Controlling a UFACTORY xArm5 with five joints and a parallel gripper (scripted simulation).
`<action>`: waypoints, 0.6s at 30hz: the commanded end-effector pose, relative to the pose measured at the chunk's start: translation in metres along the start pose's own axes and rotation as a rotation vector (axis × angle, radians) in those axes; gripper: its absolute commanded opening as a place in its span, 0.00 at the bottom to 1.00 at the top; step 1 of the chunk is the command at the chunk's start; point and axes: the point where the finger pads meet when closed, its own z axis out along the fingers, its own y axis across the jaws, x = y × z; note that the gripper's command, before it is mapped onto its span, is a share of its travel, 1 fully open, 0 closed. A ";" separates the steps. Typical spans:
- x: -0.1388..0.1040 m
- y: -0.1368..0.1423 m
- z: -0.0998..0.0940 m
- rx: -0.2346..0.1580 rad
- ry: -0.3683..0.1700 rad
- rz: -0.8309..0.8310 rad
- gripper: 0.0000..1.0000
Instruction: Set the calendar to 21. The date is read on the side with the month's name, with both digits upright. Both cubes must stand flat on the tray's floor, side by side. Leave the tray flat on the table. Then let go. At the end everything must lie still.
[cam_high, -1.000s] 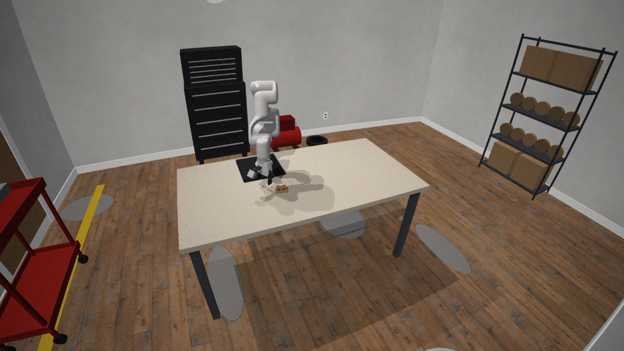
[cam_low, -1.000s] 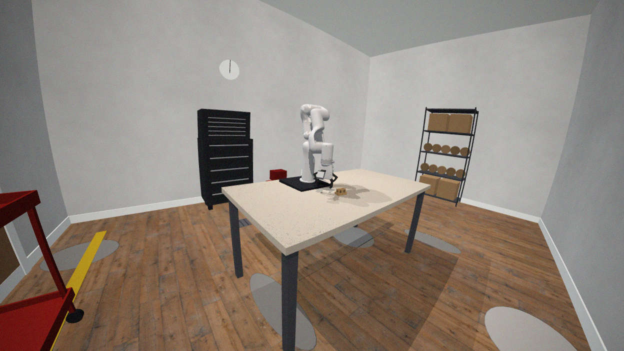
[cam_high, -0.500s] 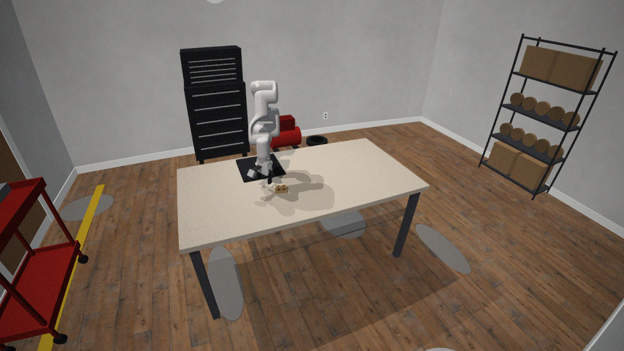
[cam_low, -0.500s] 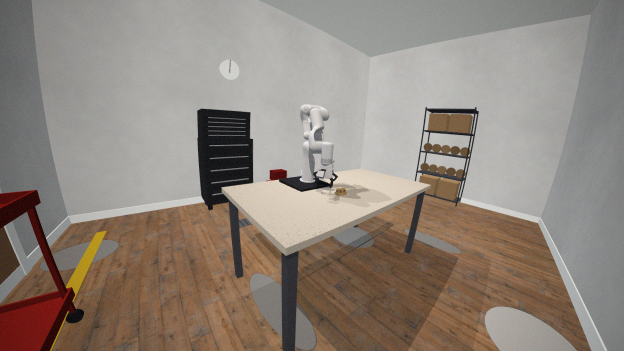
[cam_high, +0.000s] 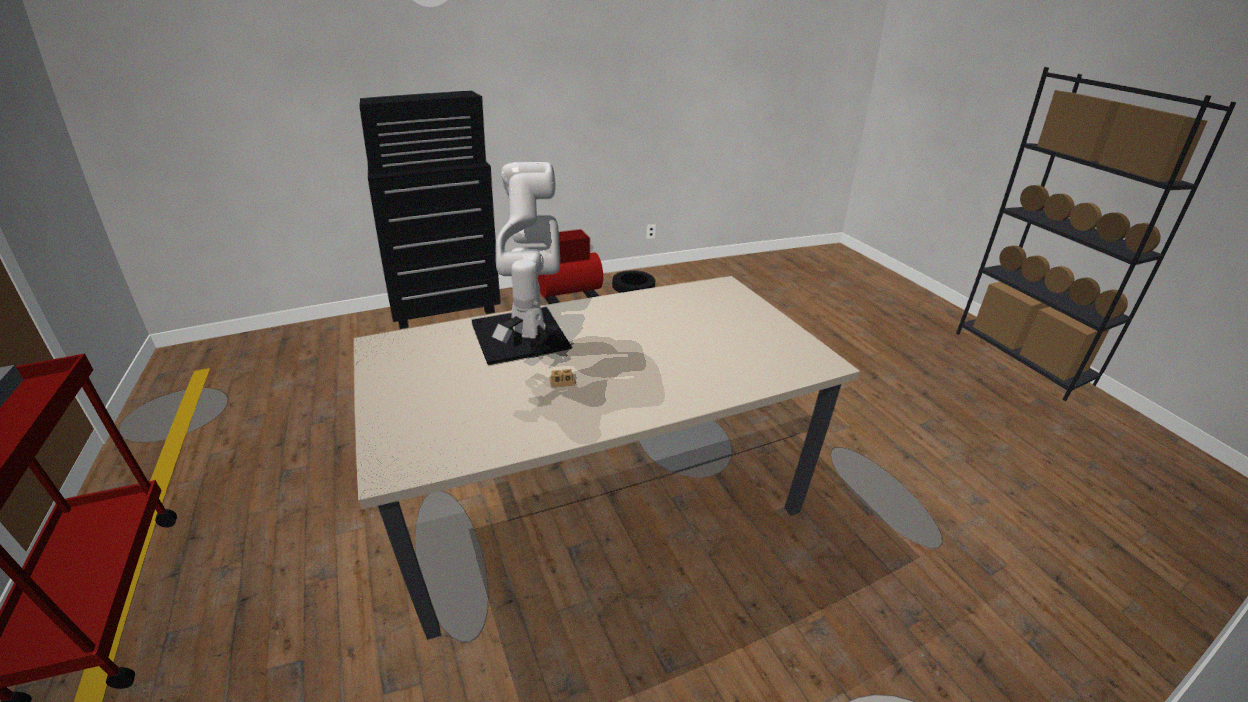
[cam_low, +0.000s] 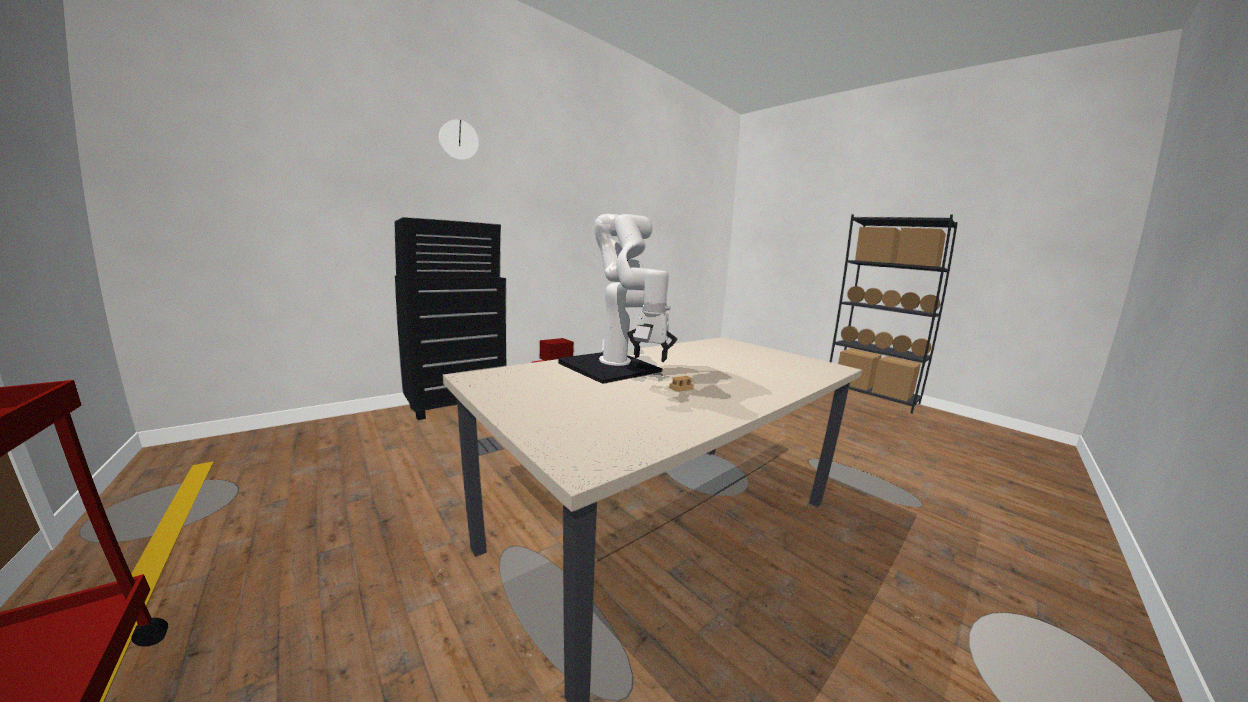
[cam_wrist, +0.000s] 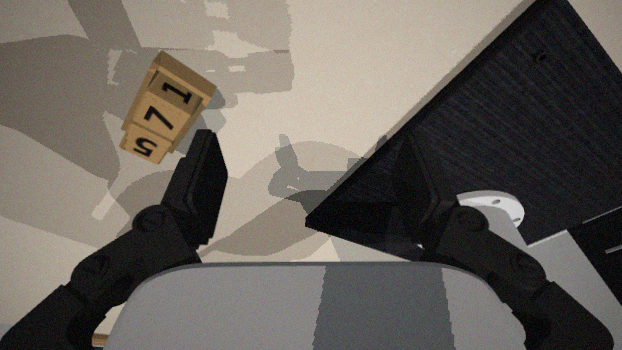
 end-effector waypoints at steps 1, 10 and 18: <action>0.000 0.000 -0.008 0.001 0.001 0.000 1.00; 0.000 0.000 -0.008 0.001 0.001 0.000 1.00; 0.000 -0.004 -0.009 0.001 0.000 0.032 1.00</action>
